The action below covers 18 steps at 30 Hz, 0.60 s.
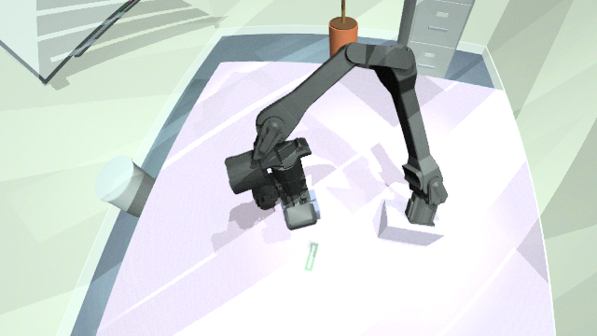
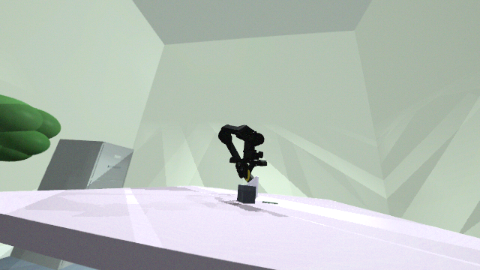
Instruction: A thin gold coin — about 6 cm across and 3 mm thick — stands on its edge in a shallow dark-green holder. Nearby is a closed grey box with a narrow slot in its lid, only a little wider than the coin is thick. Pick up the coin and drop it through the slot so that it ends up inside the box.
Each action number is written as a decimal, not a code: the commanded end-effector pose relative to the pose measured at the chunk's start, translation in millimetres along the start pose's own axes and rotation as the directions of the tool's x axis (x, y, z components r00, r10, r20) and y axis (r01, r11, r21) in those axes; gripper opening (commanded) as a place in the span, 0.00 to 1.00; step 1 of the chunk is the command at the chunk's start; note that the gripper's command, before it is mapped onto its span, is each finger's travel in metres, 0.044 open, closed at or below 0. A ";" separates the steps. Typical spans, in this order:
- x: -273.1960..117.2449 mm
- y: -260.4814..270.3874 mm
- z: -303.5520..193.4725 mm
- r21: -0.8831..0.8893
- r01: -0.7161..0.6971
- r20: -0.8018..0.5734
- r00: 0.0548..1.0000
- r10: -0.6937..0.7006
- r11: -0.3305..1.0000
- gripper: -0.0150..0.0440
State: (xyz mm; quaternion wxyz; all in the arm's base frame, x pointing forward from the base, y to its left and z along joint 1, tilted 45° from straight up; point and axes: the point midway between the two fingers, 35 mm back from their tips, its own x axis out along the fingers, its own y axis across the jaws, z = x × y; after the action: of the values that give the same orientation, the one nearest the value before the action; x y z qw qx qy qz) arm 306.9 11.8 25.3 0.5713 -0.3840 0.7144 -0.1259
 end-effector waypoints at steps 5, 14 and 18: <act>3.1 0.0 -0.3 0.001 0.000 -0.001 1.000 0.000 1.000 0.25; 7.6 -1.0 -1.1 -0.002 0.000 -0.001 1.000 0.000 1.000 0.25; 9.5 -1.0 -1.0 -0.002 0.000 -0.001 1.000 0.000 1.000 0.25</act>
State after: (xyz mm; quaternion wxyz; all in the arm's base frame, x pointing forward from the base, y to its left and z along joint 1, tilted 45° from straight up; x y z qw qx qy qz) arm 306.0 6.2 20.7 0.5713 -0.3826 0.7152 -0.1255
